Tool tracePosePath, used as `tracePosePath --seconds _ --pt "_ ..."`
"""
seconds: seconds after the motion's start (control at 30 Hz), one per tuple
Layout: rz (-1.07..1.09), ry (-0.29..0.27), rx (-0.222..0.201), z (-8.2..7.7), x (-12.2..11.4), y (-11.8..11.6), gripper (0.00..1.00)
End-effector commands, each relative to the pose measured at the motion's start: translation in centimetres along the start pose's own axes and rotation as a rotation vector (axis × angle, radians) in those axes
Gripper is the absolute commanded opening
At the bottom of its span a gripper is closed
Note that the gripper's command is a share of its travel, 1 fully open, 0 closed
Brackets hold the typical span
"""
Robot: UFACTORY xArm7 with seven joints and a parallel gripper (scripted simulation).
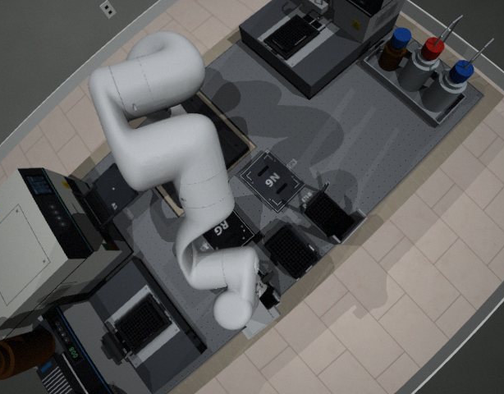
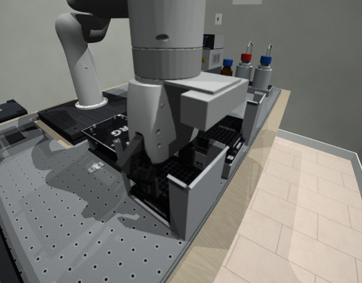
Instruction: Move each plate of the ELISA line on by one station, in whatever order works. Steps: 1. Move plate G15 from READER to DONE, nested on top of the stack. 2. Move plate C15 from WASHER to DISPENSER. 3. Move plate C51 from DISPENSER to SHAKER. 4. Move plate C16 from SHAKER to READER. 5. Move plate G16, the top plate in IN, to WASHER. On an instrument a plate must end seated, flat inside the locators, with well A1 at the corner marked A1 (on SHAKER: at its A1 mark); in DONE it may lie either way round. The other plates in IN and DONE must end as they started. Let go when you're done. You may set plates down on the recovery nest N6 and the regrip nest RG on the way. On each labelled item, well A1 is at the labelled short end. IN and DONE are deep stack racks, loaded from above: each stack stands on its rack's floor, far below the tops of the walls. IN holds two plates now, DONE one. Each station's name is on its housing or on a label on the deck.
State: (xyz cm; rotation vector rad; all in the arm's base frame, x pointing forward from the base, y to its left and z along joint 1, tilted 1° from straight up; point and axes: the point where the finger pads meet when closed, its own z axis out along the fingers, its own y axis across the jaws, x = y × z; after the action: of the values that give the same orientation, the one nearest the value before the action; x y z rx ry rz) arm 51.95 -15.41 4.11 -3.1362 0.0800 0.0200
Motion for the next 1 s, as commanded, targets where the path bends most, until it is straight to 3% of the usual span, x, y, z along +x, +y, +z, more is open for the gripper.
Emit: tracePosePath --seconds 0.0,0.97 --pt "0.000 0.006 -0.001 0.0 0.2 0.1 0.00" --pt "0.000 0.006 -0.001 1.7 0.2 0.1 0.00"
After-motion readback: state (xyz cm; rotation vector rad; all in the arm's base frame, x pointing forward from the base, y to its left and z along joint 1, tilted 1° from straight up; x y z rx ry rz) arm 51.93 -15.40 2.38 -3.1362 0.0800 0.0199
